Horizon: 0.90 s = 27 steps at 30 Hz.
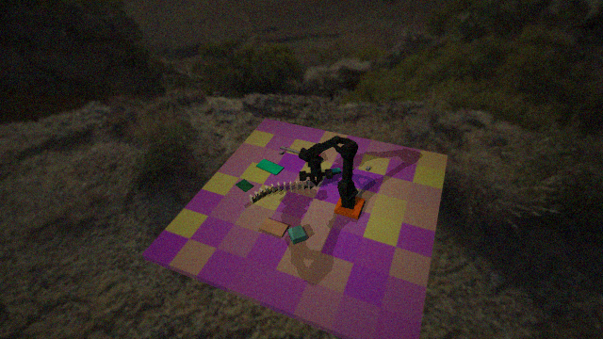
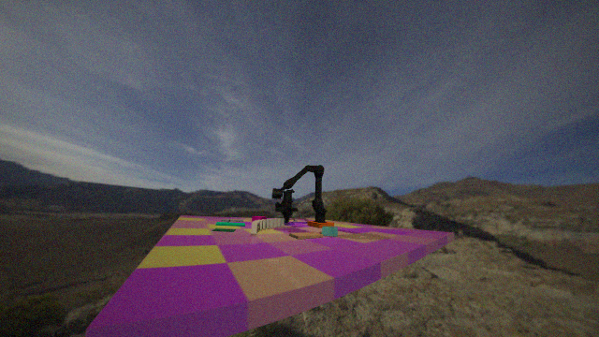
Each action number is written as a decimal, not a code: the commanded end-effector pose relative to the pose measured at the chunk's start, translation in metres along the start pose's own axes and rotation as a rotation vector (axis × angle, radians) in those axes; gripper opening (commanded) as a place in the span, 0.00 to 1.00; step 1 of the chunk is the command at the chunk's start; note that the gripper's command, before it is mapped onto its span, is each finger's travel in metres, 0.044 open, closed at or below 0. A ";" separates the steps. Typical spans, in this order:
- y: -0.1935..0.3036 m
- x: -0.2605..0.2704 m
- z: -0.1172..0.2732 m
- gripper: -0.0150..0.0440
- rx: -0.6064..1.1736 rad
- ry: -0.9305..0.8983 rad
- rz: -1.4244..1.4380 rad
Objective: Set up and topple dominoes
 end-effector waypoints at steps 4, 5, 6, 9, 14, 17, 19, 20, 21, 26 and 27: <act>-0.004 0.006 -0.002 0.25 -0.016 -0.007 -0.003; -0.004 0.008 -0.002 0.25 -0.016 -0.007 -0.003; -0.005 0.009 -0.002 0.25 -0.016 -0.007 -0.003; -0.006 0.014 -0.001 0.25 -0.016 -0.007 -0.003; -0.009 0.021 -0.001 0.25 -0.016 -0.008 -0.003; -0.010 0.026 -0.001 0.25 -0.017 -0.009 -0.003; -0.011 0.029 -0.001 0.25 -0.017 -0.009 -0.003; -0.011 0.031 -0.001 0.25 -0.017 -0.009 -0.003; -0.011 0.032 -0.001 0.25 -0.017 -0.009 -0.003; -0.011 0.033 0.000 0.25 -0.013 -0.011 0.001; -0.013 0.034 0.004 0.25 -0.008 -0.010 0.006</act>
Point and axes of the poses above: the point midway between the two fingers, 35 mm back from their tips, its own z axis back along the fingers, its own x axis across the jaws, y = z × x, the point moved 10 cm from there along z, back along the fingers, and after that the axes turned 12 degrees about z, right-handed, at the moved point
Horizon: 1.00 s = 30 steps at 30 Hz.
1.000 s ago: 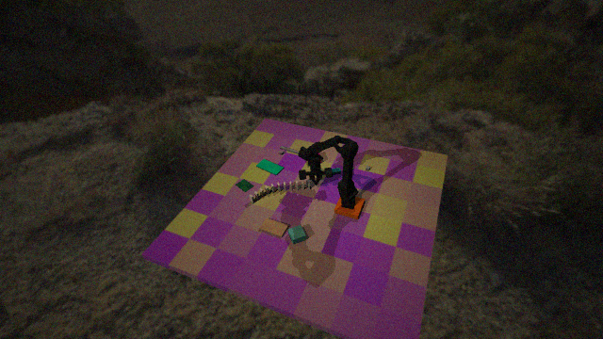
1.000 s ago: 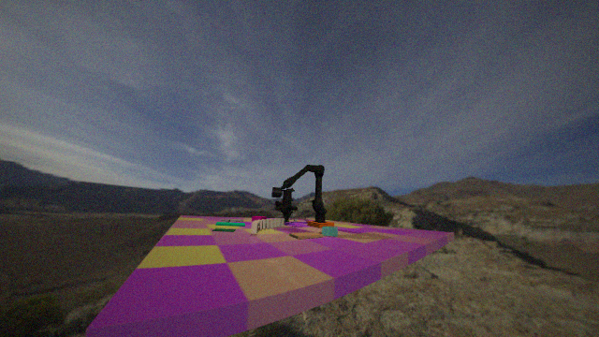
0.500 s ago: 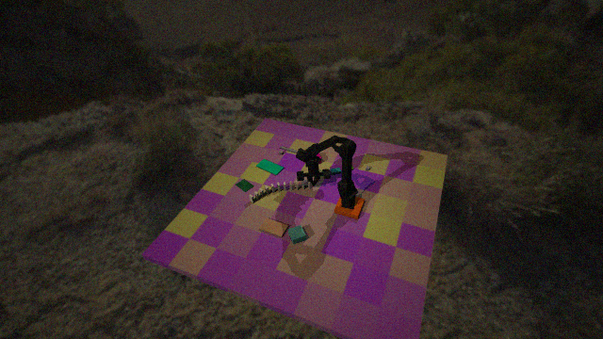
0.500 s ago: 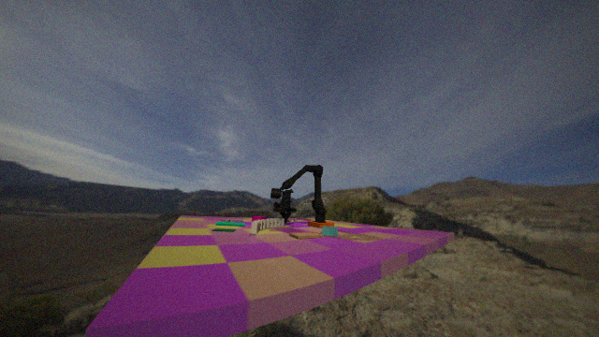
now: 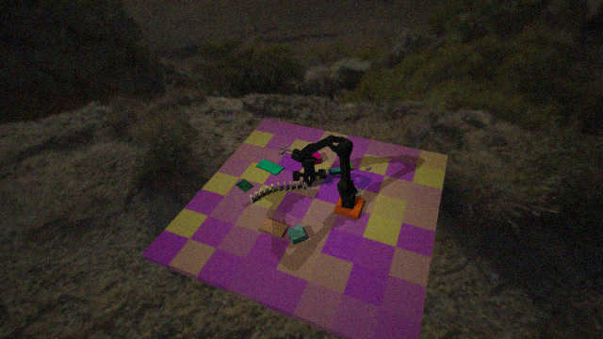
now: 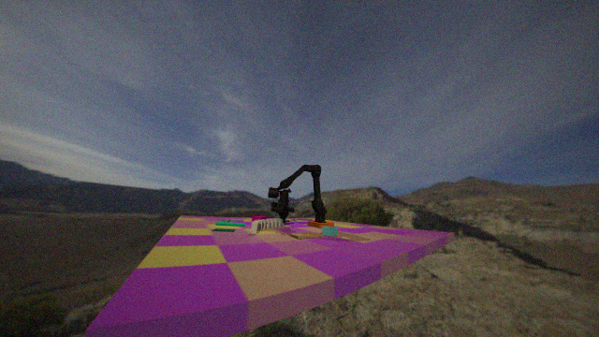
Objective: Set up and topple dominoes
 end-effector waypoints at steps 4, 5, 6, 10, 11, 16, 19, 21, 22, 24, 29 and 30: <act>-0.008 0.016 0.044 0.25 0.009 0.002 0.011; -0.006 0.020 0.053 0.25 0.002 0.000 0.003; -0.006 0.023 0.058 0.25 -0.002 -0.001 -0.001; -0.005 0.024 0.060 0.25 -0.004 -0.001 -0.003; -0.005 0.024 0.060 0.25 -0.004 -0.001 -0.003; -0.005 0.024 0.060 0.25 -0.004 -0.001 -0.003; -0.005 0.024 0.060 0.25 -0.004 -0.001 -0.003; -0.005 0.024 0.060 0.25 -0.004 -0.001 -0.003; -0.005 0.024 0.060 0.25 -0.004 -0.001 -0.003; -0.005 0.024 0.060 0.25 -0.004 -0.001 -0.003; -0.005 0.024 0.060 0.25 -0.004 -0.001 -0.003; -0.005 0.024 0.060 0.25 -0.004 -0.001 -0.003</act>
Point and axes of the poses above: the point midway between the two fingers, 35 mm back from their tips, its own z axis back along the fingers, its own x axis across the jaws, y = z × x, the point moved 10 cm from there along z, back along the fingers, and after that the axes turned 12 degrees about z, right-handed, at the moved point
